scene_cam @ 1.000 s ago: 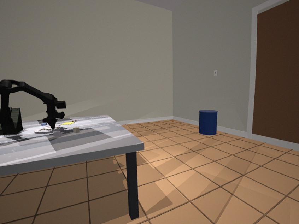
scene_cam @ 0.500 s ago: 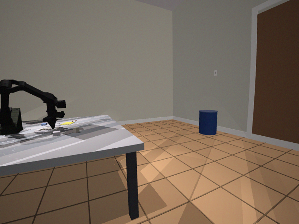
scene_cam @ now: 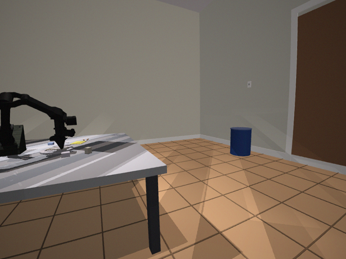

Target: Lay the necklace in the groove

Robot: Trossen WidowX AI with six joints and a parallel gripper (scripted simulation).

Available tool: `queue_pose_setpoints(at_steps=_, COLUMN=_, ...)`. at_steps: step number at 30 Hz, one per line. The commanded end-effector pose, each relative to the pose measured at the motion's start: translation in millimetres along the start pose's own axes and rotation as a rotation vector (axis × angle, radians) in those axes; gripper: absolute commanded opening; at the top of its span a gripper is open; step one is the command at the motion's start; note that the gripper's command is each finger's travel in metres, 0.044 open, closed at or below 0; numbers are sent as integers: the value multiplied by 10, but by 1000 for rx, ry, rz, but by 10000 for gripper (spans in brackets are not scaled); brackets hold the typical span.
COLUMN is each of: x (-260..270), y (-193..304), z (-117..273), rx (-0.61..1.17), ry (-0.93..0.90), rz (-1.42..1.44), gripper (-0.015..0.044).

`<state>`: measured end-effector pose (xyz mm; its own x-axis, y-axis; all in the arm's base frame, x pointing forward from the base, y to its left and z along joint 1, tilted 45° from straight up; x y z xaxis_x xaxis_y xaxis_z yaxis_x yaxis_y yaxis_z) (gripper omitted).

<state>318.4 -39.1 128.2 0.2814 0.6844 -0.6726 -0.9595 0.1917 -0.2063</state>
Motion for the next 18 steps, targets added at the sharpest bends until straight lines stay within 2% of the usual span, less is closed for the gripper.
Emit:
queue_pose_setpoints(at_steps=1, x=-11, y=-4, z=-34, rx=-5, ry=4, rz=1, gripper=0)
queue_pose_setpoints(at_steps=2, x=-11, y=-4, z=-46, rx=-5, ry=4, rz=1, gripper=0)
queue_pose_setpoints(at_steps=18, x=-11, y=-3, z=22, rx=-5, ry=4, rz=1, gripper=420)
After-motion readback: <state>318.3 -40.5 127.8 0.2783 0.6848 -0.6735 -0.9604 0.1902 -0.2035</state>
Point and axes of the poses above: the point midway between the two fingers, 35 mm back from their tips, its own z axis back along the fingers, its own x axis across the jaws, y = z × x, the point moved 9 cm from there along z, back along the fingers, and after that the axes turned 1 degree about -z, right-handed, at the moved point
